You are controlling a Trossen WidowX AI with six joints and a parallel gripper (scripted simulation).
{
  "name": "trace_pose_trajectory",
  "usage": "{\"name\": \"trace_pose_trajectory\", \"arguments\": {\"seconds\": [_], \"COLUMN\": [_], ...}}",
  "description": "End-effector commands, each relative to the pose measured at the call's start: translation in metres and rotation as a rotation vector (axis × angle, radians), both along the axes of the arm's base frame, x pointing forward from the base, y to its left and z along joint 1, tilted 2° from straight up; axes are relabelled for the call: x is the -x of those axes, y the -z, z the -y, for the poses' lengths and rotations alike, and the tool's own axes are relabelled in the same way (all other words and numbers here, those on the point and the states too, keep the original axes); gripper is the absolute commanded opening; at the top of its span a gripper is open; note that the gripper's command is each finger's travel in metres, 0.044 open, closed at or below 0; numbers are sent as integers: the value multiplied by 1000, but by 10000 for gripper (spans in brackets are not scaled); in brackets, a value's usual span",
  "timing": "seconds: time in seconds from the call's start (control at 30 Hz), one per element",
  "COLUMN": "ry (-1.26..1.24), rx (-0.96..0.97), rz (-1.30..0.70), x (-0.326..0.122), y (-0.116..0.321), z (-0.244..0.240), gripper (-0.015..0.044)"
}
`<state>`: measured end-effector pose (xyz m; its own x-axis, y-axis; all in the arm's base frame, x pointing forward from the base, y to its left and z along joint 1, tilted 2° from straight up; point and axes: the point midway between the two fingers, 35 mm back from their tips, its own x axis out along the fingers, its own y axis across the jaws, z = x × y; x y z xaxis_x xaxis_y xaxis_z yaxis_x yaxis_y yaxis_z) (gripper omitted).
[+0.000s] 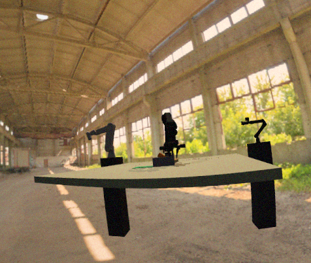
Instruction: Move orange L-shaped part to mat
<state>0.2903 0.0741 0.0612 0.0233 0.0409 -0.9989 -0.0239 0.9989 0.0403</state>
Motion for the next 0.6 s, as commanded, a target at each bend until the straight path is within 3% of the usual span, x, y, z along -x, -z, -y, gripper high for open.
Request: {"name": "trace_pose_trajectory", "arguments": {"seconds": [0.0,0.17,0.4,0.57], "ry": [4,4,4,4], "rx": [3,3,4,5], "rz": [8,8,8,8], "x": [-1,-3,1,1], "y": [-7,-20,-100,-102], "z": [-4,-2,11,12], "gripper": [180,180,180,180]}}
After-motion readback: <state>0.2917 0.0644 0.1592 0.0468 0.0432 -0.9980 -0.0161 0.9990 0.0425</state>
